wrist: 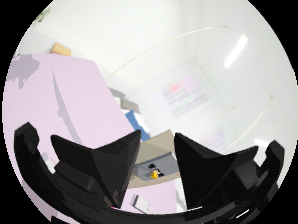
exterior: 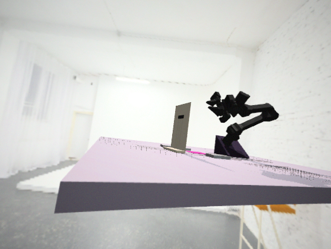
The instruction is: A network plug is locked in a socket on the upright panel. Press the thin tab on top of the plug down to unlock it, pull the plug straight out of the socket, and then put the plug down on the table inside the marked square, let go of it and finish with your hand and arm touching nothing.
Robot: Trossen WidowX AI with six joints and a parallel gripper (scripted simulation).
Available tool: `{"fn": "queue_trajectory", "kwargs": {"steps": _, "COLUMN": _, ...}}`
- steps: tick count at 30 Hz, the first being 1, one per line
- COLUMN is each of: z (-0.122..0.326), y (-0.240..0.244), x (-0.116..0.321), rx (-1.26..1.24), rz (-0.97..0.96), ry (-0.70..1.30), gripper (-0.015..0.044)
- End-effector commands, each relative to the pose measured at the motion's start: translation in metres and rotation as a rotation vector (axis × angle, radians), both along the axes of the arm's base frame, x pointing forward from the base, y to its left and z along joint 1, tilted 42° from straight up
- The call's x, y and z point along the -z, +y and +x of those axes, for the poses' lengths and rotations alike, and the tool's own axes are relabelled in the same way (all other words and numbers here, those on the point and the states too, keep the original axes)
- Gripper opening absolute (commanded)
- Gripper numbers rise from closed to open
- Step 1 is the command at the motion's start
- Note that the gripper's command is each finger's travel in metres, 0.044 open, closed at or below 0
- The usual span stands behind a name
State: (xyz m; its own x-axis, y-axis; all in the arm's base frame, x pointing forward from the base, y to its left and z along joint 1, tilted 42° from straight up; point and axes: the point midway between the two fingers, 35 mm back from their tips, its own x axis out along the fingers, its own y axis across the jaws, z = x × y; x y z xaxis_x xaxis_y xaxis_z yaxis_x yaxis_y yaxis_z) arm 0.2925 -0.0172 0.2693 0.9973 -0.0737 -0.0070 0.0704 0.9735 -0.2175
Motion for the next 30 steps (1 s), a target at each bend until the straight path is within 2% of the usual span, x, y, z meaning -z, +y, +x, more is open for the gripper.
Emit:
{"fn": "queue_trajectory", "kwargs": {"steps": 1, "z": -0.009, "y": -0.006, "x": 0.023, "rx": 0.033, "rz": -0.093, "ry": 0.040, "gripper": 0.0156}}
{"fn": "queue_trajectory", "kwargs": {"steps": 22, "z": -0.053, "y": -0.031, "x": 0.136, "rx": 0.134, "rz": -0.555, "ry": 0.259, "gripper": 0.0156}}
{"fn": "queue_trajectory", "kwargs": {"steps": 30, "z": -0.053, "y": -0.032, "x": 0.139, "rx": 0.136, "rz": -0.570, "ry": 0.264, "gripper": 0.0156}}
